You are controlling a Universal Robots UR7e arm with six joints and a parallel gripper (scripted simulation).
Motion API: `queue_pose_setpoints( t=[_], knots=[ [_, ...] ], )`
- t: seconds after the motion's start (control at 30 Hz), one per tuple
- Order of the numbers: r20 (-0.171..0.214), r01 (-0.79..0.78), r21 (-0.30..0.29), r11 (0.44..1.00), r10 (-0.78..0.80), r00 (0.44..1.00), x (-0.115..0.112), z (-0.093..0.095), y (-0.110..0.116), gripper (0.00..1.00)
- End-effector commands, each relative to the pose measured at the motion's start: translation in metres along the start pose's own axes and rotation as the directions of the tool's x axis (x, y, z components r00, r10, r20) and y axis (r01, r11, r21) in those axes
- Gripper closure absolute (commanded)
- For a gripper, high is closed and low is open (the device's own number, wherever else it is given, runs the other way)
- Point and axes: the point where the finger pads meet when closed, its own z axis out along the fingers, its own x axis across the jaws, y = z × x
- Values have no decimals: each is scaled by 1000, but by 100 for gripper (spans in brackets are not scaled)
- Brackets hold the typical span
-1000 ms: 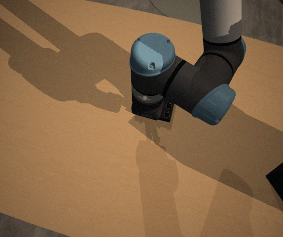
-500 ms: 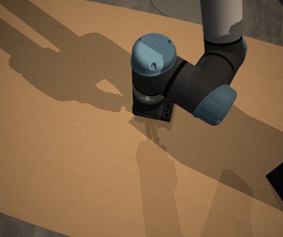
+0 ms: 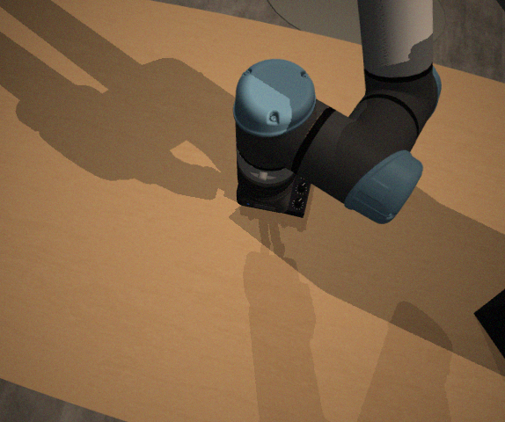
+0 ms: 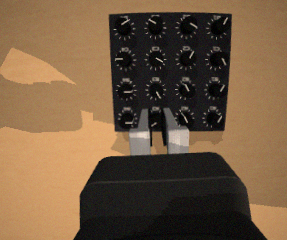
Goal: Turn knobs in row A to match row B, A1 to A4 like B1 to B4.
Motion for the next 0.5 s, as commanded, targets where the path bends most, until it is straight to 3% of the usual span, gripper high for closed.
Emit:
queue_pose_setpoints(
  t=[0.0, 0.23, 0.27, 0.47],
  knots=[
    [1, 0, 0, 1000, 0, 1000, 0, 0, 0, 70],
    [1, 0, 0, 1000, 0, 1000, 0, 0, 0, 70],
    [1, 0, 0, 1000, 0, 1000, 0, 0, 0, 54],
    [1, 0, 0, 1000, 0, 1000, 0, 0, 0, 54]
  ],
)
